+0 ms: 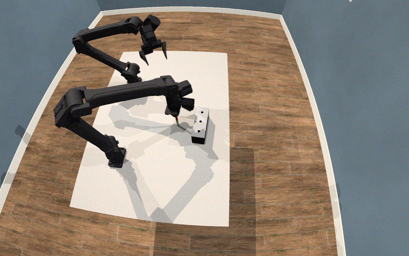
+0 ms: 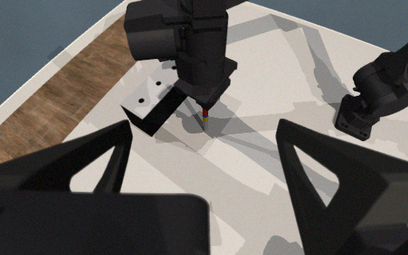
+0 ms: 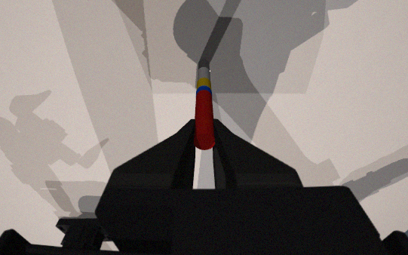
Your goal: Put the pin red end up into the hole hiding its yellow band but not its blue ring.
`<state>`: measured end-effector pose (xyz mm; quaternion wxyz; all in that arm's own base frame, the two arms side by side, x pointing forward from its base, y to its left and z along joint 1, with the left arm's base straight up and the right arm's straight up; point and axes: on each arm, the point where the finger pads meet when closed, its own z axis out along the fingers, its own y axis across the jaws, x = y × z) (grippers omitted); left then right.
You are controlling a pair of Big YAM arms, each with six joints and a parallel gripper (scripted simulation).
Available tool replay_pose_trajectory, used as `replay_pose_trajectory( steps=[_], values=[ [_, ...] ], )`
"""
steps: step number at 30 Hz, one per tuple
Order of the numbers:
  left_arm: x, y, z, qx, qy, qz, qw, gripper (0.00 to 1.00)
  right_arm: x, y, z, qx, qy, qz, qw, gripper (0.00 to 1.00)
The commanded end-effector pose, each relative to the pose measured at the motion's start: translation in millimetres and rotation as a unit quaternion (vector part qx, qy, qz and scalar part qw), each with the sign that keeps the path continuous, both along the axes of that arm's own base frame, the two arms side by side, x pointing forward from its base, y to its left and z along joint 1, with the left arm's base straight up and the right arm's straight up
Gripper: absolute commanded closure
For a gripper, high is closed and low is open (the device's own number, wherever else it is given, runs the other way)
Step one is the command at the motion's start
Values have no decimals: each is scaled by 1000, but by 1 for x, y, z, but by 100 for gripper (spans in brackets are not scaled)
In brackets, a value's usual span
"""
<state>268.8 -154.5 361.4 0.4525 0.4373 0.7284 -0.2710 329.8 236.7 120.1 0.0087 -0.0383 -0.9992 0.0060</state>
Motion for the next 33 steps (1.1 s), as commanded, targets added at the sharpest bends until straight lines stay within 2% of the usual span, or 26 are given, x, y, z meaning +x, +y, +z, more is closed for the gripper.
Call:
replay_pose_trajectory(
  steps=[1, 6, 8, 14, 23, 30, 33],
  values=[
    [1, -1, 19, -3, -23, -2, 1000, 0, 10, 5, 7, 10, -15, -7, 1000, 95],
    [9, -5, 44, -14, -41, -3, 999, 0, 15, 9, 38, 21, -30, -8, 999, 95],
    [9, -5, 44, -14, -41, -3, 999, 0, 15, 9, 38, 21, -30, -8, 999, 95],
    [10, -10, 60, -19, -58, -19, 998, 0, 12, 7, 85, 22, -31, -8, 999, 95],
    [9, -14, 80, -26, -77, -35, 996, 0, 9, 6, 133, 23, -33, -8, 999, 95],
    [7, -14, 85, -24, -79, -42, 996, 0, 9, 5, 149, 21, -30, -8, 999, 95],
    [7, -11, 88, -22, -80, -40, 996, 0, 4, 2, 138, 12, -18, -8, 1000, 95]
  ],
)
